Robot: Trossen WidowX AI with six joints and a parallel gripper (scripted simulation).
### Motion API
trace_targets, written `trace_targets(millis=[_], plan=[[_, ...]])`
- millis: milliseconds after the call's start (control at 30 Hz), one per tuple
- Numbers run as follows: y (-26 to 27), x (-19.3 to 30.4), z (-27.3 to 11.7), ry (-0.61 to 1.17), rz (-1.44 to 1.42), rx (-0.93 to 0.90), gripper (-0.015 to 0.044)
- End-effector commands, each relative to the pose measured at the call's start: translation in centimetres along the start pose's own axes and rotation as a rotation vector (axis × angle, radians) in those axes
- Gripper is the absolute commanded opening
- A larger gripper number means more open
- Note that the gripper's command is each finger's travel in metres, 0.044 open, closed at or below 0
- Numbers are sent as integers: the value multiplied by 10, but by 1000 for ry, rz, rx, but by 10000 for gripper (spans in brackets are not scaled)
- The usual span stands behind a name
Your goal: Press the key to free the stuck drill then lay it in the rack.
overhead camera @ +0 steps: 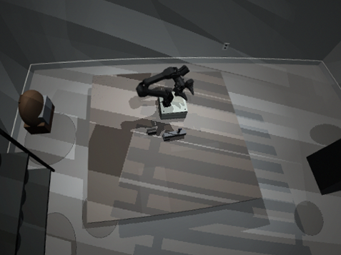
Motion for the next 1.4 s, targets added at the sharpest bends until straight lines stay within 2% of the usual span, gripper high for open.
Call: trace_targets(millis=[0,267,467,733,1000,1133,1267,1367], plan=[[0,0,0,0,0,0,374],[0,0,1,-4,-11,6,164],[-7,9,30,-102,-339,241,6],[-27,-1,89,-65,-692,663,0],[-62,-40,148,211,-839,1020,0],[-86,-69,173,412,-838,1115,0],[-113,-101,190,613,-799,1131,0],[-118,-107,192,646,-790,1127,0]])
Point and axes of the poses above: the point midway between the two fingers, 35 mm back from their tips, its own z axis out along the fingers, its own y axis across the jaws, x = y × z, the point moved 4 cm from there along -z, back along the fingers, and after that the axes turned 11 degrees about z, right-handed, at the moved point
